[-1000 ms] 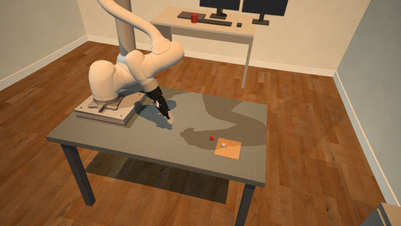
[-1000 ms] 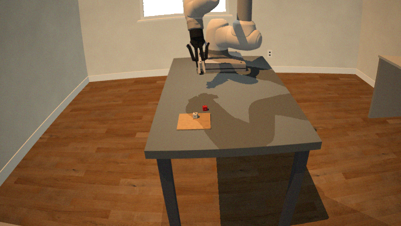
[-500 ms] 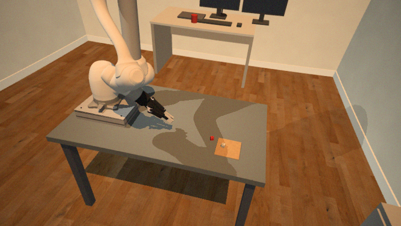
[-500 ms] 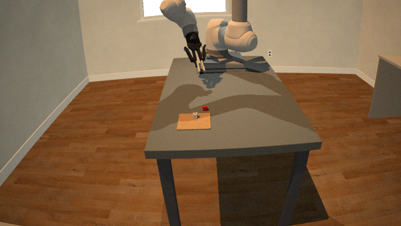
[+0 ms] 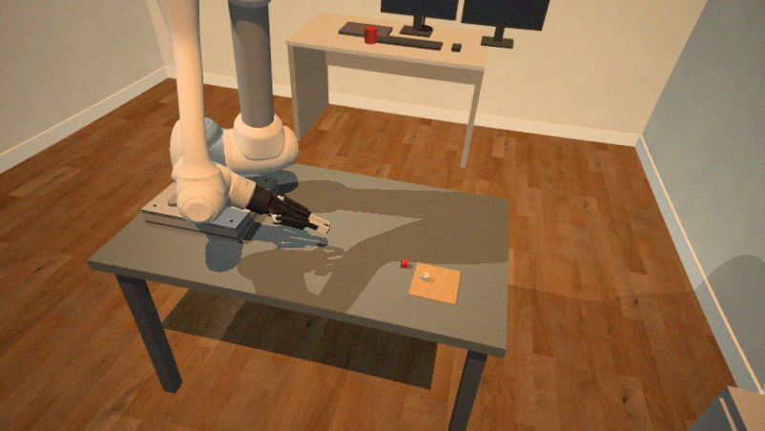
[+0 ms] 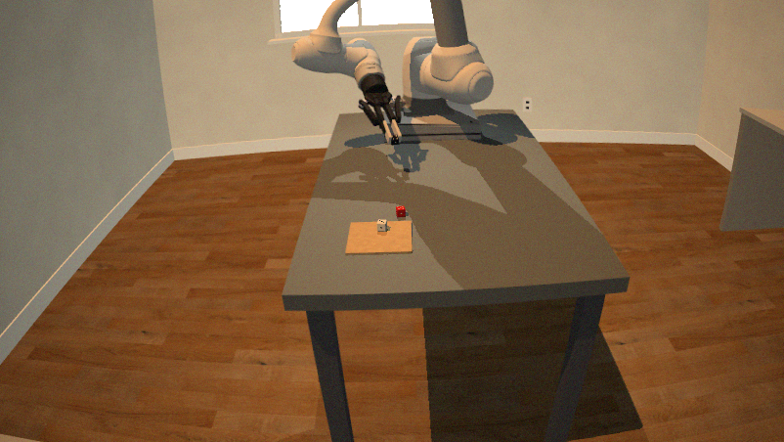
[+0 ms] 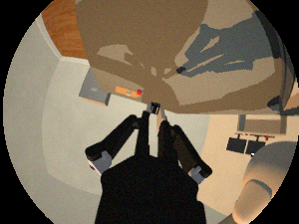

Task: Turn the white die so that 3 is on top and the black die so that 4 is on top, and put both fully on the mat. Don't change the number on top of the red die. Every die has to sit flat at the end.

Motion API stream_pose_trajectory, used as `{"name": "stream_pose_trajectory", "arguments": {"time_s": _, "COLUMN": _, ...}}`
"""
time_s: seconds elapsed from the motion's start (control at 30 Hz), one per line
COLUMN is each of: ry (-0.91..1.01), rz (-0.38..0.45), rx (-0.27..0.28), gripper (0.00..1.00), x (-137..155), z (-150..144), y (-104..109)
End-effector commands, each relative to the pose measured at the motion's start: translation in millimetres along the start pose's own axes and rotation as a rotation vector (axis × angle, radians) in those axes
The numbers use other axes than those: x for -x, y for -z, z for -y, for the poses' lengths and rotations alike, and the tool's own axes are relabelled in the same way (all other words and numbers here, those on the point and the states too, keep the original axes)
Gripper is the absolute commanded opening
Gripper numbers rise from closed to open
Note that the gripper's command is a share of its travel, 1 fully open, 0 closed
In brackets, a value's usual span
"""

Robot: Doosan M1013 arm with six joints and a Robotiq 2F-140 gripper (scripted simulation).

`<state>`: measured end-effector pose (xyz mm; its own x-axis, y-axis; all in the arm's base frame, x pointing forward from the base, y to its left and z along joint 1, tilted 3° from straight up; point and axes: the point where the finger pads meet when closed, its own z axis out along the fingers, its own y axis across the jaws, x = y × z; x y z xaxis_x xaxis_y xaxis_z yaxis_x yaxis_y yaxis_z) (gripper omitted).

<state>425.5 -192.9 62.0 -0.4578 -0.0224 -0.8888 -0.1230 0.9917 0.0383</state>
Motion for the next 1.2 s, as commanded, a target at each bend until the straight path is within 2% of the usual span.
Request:
{"name": "stream_pose_trajectory", "arguments": {"time_s": 0.0, "ry": -0.001, "rz": 0.016, "rx": -0.005, "gripper": 0.18, "x": -1, "z": -1, "y": 0}}
{"name": "stream_pose_trajectory", "arguments": {"time_s": 0.27, "ry": -0.001, "rz": 0.016, "rx": -0.004, "gripper": 0.18, "x": -8, "z": -1, "y": -3}}
{"name": "stream_pose_trajectory", "arguments": {"time_s": 0.67, "ry": -0.001, "rz": 0.016, "rx": -0.004, "gripper": 0.18, "x": -45, "z": -1, "y": -23}}
{"name": "stream_pose_trajectory", "arguments": {"time_s": 1.17, "ry": -0.001, "rz": 0.016, "rx": -0.004, "gripper": 0.18, "x": -67, "z": -1, "y": -36}}
